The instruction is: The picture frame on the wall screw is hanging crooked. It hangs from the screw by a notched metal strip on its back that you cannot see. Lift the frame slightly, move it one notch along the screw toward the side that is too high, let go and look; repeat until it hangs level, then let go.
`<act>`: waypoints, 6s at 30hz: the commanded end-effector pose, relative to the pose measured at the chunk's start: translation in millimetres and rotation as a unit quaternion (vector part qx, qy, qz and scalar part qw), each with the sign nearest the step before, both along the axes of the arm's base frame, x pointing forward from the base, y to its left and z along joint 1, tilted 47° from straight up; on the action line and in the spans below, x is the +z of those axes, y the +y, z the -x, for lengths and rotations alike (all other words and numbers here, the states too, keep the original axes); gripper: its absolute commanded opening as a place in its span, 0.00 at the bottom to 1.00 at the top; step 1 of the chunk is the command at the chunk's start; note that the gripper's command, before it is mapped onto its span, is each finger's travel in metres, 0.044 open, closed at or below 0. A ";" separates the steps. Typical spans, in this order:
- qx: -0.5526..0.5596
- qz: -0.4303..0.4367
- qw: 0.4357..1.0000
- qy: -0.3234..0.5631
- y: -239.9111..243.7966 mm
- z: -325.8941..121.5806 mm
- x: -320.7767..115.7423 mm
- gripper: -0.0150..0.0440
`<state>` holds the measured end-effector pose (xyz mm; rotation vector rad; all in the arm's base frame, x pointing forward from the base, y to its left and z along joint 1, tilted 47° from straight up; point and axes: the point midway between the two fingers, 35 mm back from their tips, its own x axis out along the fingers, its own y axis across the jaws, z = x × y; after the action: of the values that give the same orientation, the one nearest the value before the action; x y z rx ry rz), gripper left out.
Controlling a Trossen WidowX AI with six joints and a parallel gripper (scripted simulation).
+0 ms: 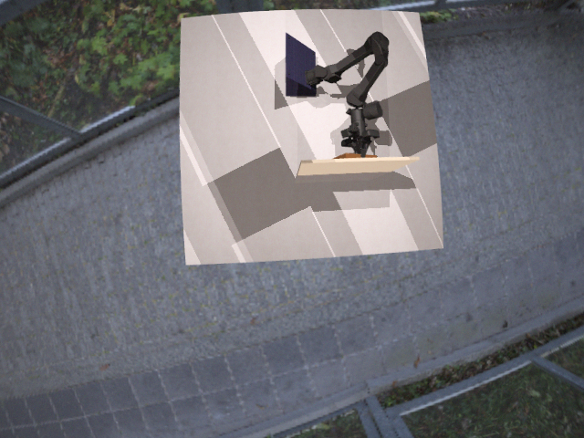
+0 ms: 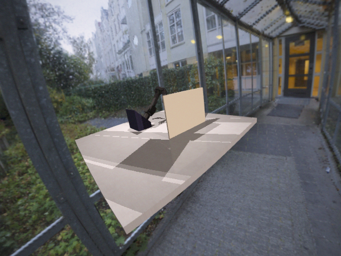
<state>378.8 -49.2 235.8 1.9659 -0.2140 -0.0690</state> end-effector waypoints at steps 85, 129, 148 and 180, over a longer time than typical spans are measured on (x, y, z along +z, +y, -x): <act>0.001 0.001 1.000 0.000 -8.6 1.7 3.9 0.25; 0.004 0.001 1.000 0.001 -6.9 1.0 -1.3 0.25; 0.006 -0.039 0.999 -0.007 -7.2 1.0 -1.5 0.25; 0.010 -0.119 0.993 -0.022 -9.3 1.5 -0.3 0.25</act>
<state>377.3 -58.7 235.4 2.1890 -0.2250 -0.0419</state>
